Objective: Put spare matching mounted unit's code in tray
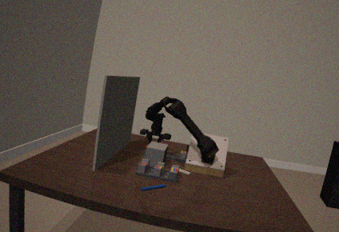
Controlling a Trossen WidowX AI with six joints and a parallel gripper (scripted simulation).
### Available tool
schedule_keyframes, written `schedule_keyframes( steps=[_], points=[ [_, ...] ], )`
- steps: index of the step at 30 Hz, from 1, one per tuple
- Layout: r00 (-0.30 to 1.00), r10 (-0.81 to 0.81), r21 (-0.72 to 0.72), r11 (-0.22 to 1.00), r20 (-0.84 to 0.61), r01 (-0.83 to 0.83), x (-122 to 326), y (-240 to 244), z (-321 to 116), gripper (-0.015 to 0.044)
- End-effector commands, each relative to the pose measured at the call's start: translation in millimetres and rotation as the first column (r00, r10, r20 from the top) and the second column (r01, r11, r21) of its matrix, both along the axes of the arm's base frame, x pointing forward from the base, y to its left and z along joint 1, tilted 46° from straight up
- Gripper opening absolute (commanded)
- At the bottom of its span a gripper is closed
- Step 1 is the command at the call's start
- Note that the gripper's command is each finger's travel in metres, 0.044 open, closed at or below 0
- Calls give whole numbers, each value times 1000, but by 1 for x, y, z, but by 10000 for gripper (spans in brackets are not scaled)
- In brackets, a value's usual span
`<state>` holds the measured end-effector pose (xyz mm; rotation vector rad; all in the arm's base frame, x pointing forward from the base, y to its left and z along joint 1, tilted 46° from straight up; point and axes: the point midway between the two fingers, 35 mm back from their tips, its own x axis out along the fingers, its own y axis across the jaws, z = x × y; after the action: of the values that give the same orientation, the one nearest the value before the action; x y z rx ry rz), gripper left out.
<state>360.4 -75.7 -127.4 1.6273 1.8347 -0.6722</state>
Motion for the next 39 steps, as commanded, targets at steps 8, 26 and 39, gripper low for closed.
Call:
schedule_keyframes(
  steps=[8, 26, 39],
  points=[
    [1000, -3, 6, 1000, -3, 3, -3, 7, -5, 0],
    [1000, 3, 2, 1000, 0, -3, -4, 10, -8, 210],
    [1000, 0, 0, 1000, -2, 0, 4, -28, 27, 440]
  ],
)
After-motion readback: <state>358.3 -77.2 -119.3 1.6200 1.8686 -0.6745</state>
